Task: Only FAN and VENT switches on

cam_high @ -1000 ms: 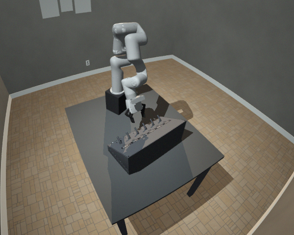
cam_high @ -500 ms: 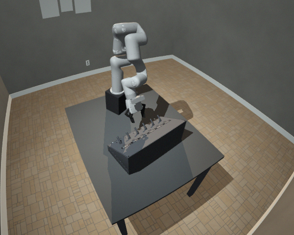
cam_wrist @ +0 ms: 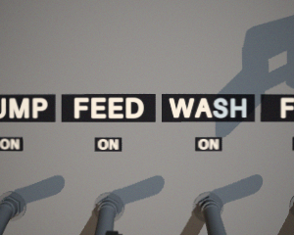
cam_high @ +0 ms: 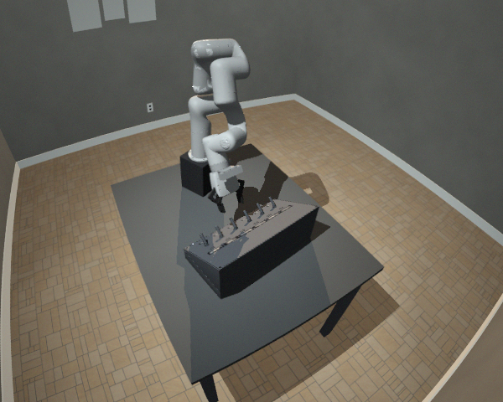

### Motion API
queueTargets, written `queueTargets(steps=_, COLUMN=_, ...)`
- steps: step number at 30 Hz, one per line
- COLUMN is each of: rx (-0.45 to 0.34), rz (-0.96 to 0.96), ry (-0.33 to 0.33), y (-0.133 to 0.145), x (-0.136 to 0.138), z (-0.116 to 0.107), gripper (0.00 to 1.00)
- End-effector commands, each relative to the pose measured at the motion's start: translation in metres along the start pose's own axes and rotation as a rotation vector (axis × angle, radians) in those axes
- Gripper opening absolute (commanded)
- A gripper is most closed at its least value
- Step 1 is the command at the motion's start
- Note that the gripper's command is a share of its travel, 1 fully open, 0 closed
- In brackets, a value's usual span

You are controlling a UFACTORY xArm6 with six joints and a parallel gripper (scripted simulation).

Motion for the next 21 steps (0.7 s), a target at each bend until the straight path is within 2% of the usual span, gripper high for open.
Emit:
queueTargets(steps=1, rx=0.000, rz=0.000, ry=-0.004, y=-0.004, x=0.016, z=0.000, gripper=1.00)
queueTargets(steps=12, rx=0.000, rz=0.000, ry=-0.004, y=-0.009, x=0.042, z=0.000, gripper=1.00)
queueTargets(steps=21, rx=0.000, rz=0.000, ry=-0.004, y=-0.010, x=0.047, z=0.000, gripper=1.00)
Point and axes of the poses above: the point where the finger pads meet when closed, its own z axis out along the fingers, its own x axis across the jaws, y = z × x, the point moved 6 cm from there along -z, back along the fingers, and after that the axes turned 10 degrees about z, right-handed, at the moved point
